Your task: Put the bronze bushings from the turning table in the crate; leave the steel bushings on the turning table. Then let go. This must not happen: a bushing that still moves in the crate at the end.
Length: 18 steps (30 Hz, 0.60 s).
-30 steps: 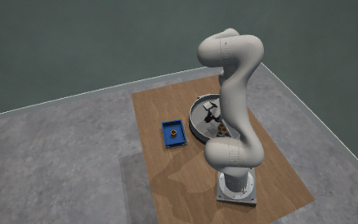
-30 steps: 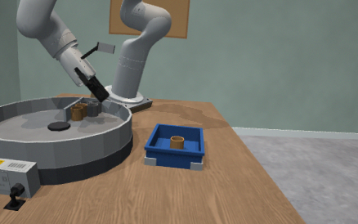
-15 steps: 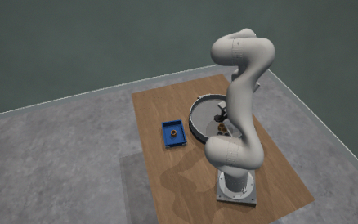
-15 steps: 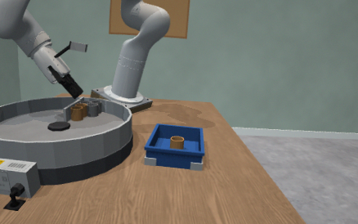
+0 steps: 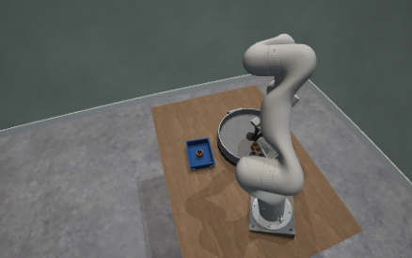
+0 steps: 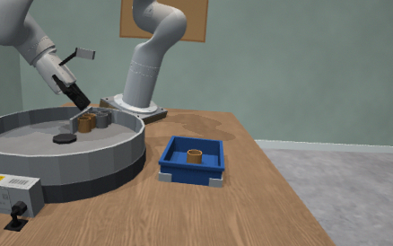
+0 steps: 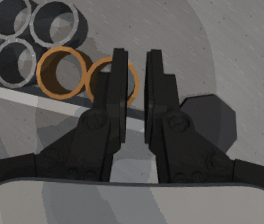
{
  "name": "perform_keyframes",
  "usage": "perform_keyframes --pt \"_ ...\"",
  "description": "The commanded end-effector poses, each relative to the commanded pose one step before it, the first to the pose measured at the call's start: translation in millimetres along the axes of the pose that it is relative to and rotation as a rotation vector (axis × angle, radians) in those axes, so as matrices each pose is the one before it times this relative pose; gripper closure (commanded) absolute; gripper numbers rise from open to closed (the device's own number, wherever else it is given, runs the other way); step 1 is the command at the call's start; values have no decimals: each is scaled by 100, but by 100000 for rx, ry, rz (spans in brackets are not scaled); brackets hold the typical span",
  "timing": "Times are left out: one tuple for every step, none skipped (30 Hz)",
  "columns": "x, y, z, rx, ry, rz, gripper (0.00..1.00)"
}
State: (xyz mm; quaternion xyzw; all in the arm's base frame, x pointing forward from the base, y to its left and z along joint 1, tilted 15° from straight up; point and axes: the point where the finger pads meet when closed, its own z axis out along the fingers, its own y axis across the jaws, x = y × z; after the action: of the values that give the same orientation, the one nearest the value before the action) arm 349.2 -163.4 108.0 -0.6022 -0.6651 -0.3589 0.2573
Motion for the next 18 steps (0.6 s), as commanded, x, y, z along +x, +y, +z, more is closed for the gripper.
perform_keyframes --pt "-952 18 1081 -51 -22 -30 90" --pt "-95 -2 113 1 0 0 90" --pt "-17 0 20 0 0 0 90" --pt "0 0 0 0 0 0 90" --pt "0 0 0 0 0 0 90" --pt "0 0 0 0 0 0 90" --pt "0 0 0 0 0 0 90" --pt "0 0 0 0 0 0 90" --pt "0 0 0 0 0 0 90" --pt "0 0 0 0 0 0 90" --pt "0 0 0 0 0 0 90" --pt "0 0 0 0 0 0 90" --pt "0 0 0 0 0 0 90" --pt "0 0 0 0 0 0 90" --pt "-6 0 8 0 0 0 90" --pt "-34 1 43 0 0 0 90" --pt "-70 1 89 0 0 0 90" --pt "-99 1 124 0 0 0 90"
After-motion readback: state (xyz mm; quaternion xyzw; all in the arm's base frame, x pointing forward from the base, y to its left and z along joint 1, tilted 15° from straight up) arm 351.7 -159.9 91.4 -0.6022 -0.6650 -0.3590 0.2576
